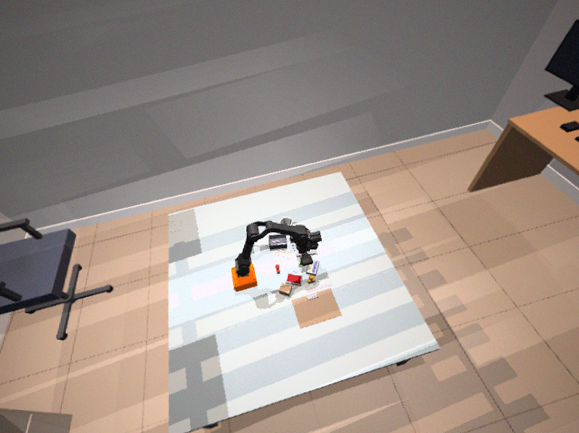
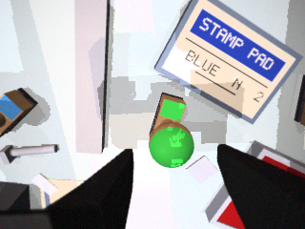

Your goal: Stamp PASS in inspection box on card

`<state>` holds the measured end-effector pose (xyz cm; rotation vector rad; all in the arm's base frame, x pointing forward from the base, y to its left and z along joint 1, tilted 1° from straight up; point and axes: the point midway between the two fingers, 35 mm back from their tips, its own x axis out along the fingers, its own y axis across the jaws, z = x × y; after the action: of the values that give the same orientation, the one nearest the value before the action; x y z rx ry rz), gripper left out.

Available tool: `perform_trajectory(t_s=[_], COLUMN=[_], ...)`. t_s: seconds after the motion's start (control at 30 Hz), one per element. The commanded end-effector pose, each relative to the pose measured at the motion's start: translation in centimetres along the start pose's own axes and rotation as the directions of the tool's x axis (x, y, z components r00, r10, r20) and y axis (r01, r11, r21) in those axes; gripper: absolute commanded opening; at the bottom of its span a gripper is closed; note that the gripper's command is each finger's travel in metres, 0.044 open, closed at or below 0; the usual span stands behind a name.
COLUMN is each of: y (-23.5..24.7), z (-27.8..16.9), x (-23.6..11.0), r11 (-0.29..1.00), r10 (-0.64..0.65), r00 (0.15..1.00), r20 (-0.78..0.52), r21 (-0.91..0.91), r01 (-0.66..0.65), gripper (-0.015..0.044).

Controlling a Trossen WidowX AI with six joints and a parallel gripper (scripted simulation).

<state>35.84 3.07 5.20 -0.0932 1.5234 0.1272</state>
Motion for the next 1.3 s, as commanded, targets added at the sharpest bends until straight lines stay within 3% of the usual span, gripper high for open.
perform_trajectory(t_s=[0.0,1.0,1.1,1.27], y=[0.1,0.0,0.0,0.0], z=[-0.1,-0.4,-0.4,-0.4], x=[0.9,5.0,4.7,4.7], r11=[1.000,1.000,1.000,1.000], r10=[0.004,0.004,0.000,0.000], r00=[1.000,1.000,1.000,1.000], r20=[-0.009,-0.009,-0.005,-0.005], r21=[0.005,0.005,0.000,0.000], r01=[-0.004,-0.004,0.000,0.000], gripper=[0.0223,0.0223,0.0144,0.0111])
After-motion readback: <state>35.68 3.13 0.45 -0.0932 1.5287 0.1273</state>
